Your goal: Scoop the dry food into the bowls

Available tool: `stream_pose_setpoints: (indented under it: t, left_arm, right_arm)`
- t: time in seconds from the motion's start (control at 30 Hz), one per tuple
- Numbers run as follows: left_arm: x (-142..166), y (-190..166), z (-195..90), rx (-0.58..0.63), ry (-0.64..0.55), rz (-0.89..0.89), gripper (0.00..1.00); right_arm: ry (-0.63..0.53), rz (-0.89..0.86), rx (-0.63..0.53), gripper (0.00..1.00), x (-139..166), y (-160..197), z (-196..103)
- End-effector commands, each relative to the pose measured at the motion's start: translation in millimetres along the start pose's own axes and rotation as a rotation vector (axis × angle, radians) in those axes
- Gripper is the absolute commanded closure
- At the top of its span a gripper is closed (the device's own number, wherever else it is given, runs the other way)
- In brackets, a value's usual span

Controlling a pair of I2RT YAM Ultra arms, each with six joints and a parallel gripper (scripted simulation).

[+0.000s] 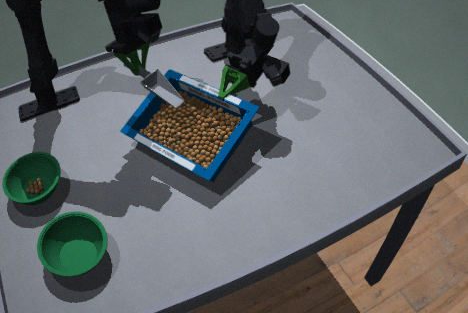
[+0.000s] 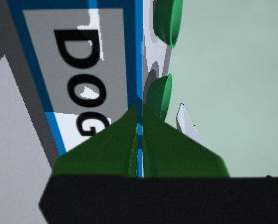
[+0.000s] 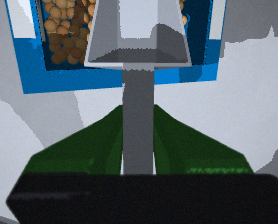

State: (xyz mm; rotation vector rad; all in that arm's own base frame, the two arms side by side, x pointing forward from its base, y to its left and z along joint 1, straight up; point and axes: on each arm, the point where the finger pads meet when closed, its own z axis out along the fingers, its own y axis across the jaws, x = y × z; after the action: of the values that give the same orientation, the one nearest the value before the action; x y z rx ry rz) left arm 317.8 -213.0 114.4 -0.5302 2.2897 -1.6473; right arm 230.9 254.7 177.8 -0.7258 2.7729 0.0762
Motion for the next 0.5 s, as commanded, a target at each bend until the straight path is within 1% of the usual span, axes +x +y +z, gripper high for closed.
stream_pose_setpoints:
  t: [0.0,0.03,0.1,0.13,0.23,0.27,0.47]
  left_arm:
    - [-4,-28,1,0.018,-0.009,0.093,1.0]
    - [-4,-37,1,0.055,-0.009,0.12,1.0]
    - [-4,-37,1,0.055,-0.009,0.12,1.0]
    - [-4,-30,2,0.009,-0.009,0.093,1.0]
    - [-4,-32,3,-0.007,-0.009,0.093,1.0]
    - [-4,-44,2,0.054,-0.007,0.128,1.0]
    - [-6,-53,0,0.074,-0.013,0.149,1.0]
  right_arm:
    - [-0.084,0.02,-0.014,1.0,-14,-1,-15]
    - [-0.084,0.02,-0.014,1.0,-14,-1,-15]
    - [-0.084,0.02,-0.014,1.0,-14,-1,-15]
    - [-0.084,0.02,-0.014,1.0,-14,-1,-15]
    - [-0.084,0.02,-0.014,1.0,-14,-1,-15]
    - [-0.084,0.02,-0.014,1.0,-14,-1,-15]
    - [-0.084,0.02,-0.014,1.0,-14,-1,-15]
